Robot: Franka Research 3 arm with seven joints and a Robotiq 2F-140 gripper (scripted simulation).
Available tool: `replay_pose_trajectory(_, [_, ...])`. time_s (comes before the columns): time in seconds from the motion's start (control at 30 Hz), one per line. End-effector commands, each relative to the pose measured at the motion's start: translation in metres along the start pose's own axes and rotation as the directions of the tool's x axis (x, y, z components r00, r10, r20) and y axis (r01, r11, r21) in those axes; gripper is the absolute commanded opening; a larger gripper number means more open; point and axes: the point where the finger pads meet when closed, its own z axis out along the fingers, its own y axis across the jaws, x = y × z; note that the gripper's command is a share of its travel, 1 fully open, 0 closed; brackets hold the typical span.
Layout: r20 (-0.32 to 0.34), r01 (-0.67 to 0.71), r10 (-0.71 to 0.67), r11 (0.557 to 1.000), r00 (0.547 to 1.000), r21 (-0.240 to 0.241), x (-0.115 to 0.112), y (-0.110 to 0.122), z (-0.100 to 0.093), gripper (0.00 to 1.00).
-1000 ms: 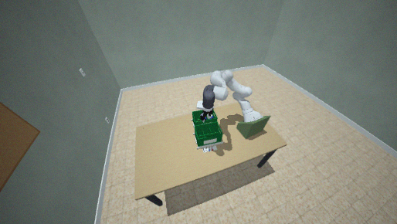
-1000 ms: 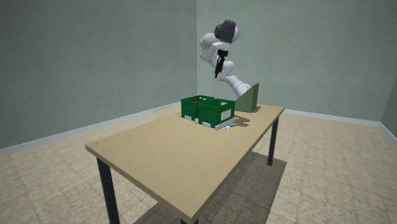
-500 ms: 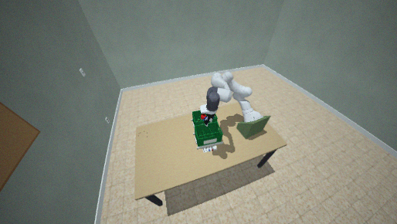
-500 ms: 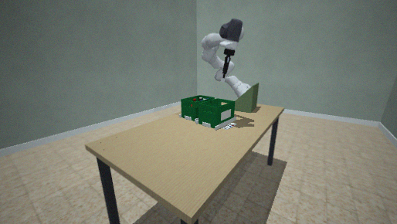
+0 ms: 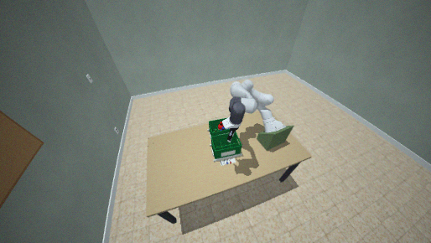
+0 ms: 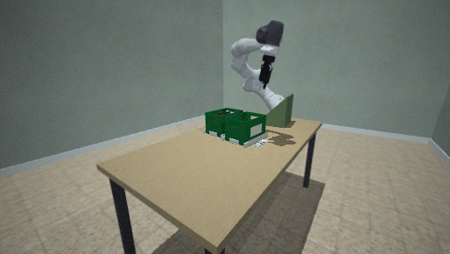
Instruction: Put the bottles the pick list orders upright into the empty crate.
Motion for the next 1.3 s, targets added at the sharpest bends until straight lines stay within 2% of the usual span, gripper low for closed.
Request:
replay_pose_trajectory(0.0, [0.0,0.156,-0.156,0.988,0.988,0.016,-0.011,-0.009,-0.005,0.38])
replay_pose_trajectory(0.4, [-0.003,0.365,-0.365,0.93,0.931,0.05,-0.051,-0.028,-0.013,0.38])
replay_pose_trajectory(0.47, [-0.003,0.365,-0.365,0.93,0.931,0.05,-0.051,-0.028,-0.013,0.38])
replay_pose_trajectory(0.5, [-0.005,0.41,-0.411,0.91,0.912,0.057,-0.056,-0.03,-0.014,0.38])
replay_pose_trajectory(0.93, [-0.023,0.61,-0.61,0.788,0.792,0.091,-0.107,-0.05,-0.023,0.38])
replay_pose_trajectory(1.03, [-0.025,0.623,-0.624,0.776,0.781,0.092,-0.107,-0.05,-0.023,0.38])
replay_pose_trajectory(1.1, [-0.032,0.672,-0.673,0.734,0.739,0.1,-0.117,-0.053,-0.025,0.38])
replay_pose_trajectory(1.27, [-0.042,0.731,-0.732,0.673,0.68,0.112,-0.139,-0.06,-0.028,0.38])
